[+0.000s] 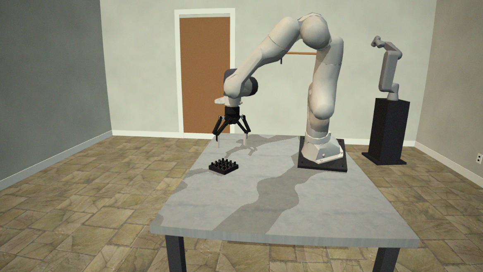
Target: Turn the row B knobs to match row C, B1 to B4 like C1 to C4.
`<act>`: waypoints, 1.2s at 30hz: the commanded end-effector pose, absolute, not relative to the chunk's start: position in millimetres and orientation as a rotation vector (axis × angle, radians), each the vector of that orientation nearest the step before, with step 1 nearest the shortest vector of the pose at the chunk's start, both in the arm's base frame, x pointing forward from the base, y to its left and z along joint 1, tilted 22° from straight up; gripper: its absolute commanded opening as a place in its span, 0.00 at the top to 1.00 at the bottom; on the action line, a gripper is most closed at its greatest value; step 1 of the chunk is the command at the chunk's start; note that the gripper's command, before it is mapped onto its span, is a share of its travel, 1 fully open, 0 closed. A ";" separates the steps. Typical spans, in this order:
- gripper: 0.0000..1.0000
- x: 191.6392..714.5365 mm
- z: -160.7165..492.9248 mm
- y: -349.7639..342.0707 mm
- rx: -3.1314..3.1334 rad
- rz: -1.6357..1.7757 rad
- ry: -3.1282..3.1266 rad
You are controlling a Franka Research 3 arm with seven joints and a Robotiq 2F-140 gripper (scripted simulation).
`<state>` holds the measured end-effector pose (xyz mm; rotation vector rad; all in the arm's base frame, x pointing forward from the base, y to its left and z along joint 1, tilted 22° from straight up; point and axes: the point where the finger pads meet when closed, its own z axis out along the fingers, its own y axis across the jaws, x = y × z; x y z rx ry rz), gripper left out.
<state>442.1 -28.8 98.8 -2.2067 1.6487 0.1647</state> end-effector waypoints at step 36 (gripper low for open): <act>0.00 450.8 105.6 -21.5 -1.603 0.334 2.312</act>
